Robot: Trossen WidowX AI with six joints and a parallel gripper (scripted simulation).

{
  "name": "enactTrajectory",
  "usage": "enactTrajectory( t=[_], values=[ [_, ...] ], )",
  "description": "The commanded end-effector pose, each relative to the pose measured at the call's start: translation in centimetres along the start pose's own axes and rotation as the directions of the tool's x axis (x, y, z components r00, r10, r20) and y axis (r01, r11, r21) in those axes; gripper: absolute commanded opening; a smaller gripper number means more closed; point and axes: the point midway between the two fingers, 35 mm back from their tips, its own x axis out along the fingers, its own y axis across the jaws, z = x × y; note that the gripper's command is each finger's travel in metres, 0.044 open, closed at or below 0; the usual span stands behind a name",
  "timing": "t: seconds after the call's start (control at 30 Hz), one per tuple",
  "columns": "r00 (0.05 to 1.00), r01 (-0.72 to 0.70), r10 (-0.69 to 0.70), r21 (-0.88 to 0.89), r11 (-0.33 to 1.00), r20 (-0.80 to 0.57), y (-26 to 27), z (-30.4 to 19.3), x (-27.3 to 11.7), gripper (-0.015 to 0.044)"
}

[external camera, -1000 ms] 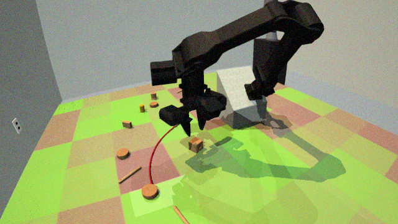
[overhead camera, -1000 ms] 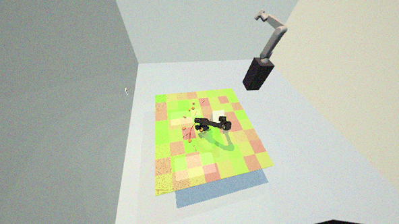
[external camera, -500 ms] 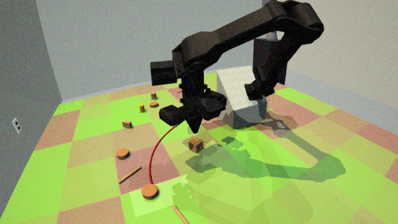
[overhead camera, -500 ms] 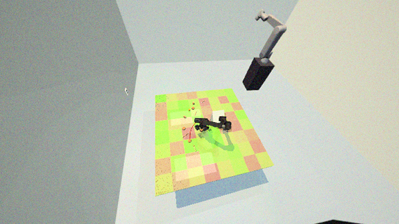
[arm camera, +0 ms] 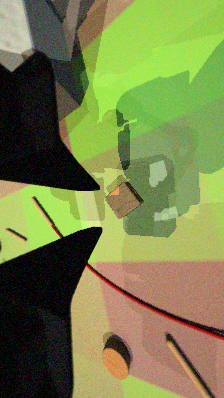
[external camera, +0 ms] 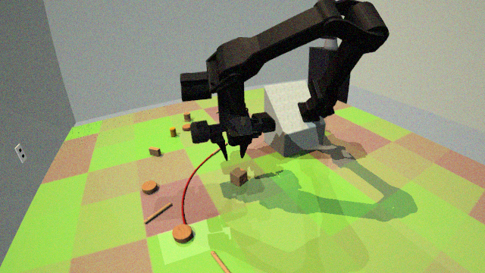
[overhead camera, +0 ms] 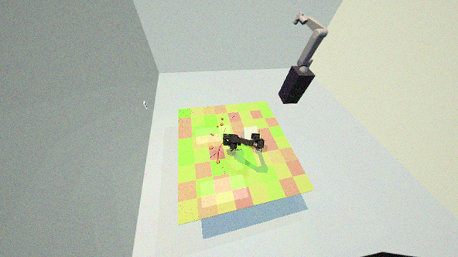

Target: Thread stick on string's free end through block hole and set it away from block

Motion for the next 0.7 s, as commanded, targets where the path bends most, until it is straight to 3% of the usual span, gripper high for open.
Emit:
enactTrajectory(
  t=[0.0,0.1,0.23,0.3,0.4,0.67],
  values=[
    [1.000,0.006,-0.002,0.472,0.882,-0.010,-0.9,-1.7,-0.1,0.0263],
    [1.000,0.012,-0.006,0.734,0.680,-0.010,-1.4,-2.9,-0.1,0.0341],
    [1.000,0.012,-0.012,0.954,0.300,-0.009,-1.9,-4.6,-0.2,0.0440],
    [1.000,0.010,-0.015,0.996,0.083,-0.009,-2.1,-5.4,-0.3,0.0440],
    [1.000,0.007,-0.016,0.985,-0.172,-0.010,-2.4,-6.5,-0.3,0.0440],
    [1.000,0.000,-0.013,0.764,-0.645,-0.012,-2.8,-8.4,-0.3,0.0440]
  ],
)
